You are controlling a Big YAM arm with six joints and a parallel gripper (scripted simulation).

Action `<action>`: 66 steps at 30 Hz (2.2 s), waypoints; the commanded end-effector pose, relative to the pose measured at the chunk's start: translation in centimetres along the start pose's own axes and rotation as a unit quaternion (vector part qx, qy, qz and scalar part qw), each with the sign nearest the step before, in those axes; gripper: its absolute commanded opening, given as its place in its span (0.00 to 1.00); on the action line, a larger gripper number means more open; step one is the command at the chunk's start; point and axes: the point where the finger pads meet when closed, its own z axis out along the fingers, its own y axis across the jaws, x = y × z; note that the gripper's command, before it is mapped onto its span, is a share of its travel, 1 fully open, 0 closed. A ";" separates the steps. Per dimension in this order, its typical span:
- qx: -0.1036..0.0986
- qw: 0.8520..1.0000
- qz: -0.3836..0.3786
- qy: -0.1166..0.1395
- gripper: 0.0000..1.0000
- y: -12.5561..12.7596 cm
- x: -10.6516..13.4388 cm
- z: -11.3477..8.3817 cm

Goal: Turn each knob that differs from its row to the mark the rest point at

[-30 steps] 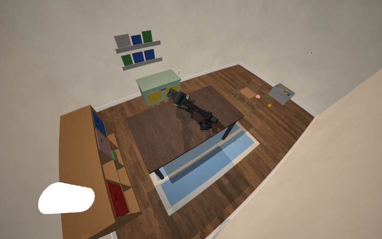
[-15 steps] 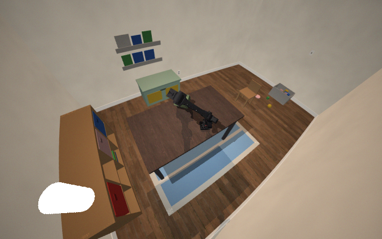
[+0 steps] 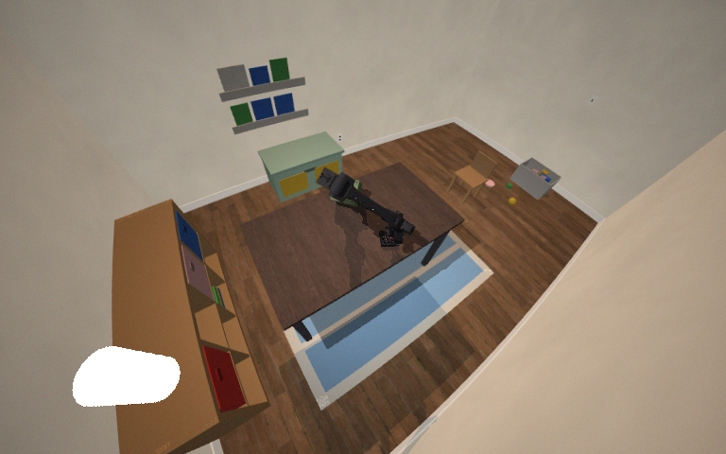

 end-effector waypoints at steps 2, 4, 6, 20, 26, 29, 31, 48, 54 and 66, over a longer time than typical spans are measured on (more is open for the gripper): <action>-0.001 1.000 0.011 -0.003 0.18 0.6 -2.0 0.1; -0.001 1.000 0.011 -0.003 0.18 0.6 -2.0 0.1; -0.001 1.000 0.011 -0.003 0.18 0.6 -2.0 0.1; -0.001 1.000 0.011 -0.003 0.18 0.6 -2.0 0.1; -0.002 1.000 0.011 -0.004 0.18 0.7 -2.1 0.1; -0.006 1.000 0.015 -0.007 0.18 0.9 -2.3 0.2; -0.008 1.000 0.017 -0.008 0.18 1.0 -2.3 0.3; -0.007 1.000 0.016 -0.008 0.18 0.9 -2.3 1.5; -0.007 1.000 0.016 -0.008 0.18 0.9 -2.3 1.6; -0.006 1.000 0.015 -0.007 0.18 0.8 -2.2 1.6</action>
